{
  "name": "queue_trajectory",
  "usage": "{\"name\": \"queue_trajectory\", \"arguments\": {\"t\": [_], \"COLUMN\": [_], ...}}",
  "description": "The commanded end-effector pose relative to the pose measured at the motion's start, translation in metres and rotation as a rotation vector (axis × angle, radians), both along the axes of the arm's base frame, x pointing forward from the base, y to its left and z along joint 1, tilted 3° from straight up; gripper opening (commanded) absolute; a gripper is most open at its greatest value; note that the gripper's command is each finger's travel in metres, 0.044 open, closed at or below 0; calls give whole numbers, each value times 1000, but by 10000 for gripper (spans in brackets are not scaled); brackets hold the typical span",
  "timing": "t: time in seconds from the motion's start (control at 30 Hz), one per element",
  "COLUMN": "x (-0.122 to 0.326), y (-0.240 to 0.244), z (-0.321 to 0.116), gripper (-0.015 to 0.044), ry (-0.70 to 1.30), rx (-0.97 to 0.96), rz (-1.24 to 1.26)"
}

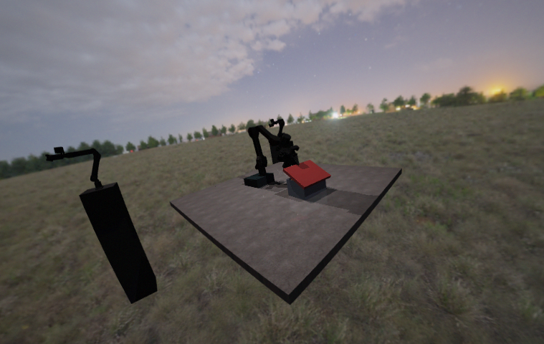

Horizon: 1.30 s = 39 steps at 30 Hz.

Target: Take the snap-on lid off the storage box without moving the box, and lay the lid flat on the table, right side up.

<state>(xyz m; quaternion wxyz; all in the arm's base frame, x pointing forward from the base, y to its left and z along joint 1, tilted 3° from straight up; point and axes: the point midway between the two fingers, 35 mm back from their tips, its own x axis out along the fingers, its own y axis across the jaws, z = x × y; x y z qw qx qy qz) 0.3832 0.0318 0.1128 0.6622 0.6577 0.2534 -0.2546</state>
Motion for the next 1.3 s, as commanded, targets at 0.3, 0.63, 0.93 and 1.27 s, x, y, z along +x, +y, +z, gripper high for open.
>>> {"name": "queue_trajectory", "arguments": {"t": [0.3,0.63,0.93,1.27], "x": [14,26,31,31], "y": [1,1,1,1], "z": [19,32,44,57], "gripper": [0,0,0,0], "ry": [-6,-7,-8,-8], "rx": [0,0,0,1], "rz": [5,5,5,5]}}
